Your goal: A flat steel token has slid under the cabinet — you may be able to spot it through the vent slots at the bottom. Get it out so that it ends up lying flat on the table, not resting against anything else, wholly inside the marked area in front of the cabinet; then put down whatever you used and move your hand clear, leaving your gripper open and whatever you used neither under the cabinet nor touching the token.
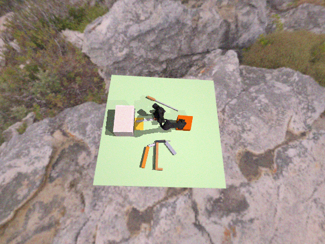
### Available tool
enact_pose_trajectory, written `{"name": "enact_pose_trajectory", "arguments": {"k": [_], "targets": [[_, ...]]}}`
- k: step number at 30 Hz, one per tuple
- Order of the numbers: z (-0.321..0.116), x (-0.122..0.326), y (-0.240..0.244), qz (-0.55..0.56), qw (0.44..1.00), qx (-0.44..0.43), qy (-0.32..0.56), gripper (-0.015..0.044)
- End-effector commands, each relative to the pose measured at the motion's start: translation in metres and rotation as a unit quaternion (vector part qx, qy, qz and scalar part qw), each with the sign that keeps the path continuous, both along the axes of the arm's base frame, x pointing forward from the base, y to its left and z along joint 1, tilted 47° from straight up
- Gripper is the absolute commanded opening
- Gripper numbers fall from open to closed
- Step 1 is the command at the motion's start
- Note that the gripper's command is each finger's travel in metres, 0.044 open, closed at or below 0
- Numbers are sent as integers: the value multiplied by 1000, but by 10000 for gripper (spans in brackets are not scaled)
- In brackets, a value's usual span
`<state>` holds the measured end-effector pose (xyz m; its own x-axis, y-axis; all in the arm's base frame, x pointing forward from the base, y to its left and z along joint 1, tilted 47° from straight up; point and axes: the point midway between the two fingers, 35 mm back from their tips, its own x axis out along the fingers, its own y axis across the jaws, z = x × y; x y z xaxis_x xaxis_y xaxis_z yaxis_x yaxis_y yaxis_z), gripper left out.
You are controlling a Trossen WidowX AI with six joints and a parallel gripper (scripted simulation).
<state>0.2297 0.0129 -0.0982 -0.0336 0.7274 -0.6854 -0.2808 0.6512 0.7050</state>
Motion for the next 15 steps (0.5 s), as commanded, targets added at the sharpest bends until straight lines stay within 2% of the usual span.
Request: {"name": "enact_pose_trajectory", "arguments": {"k": [1, 15], "targets": [[-3, 2, -5, 7, 1000, -2, -9, 0], [-13, 4, -16, 21, 1000, -1, -22, 0]]}}
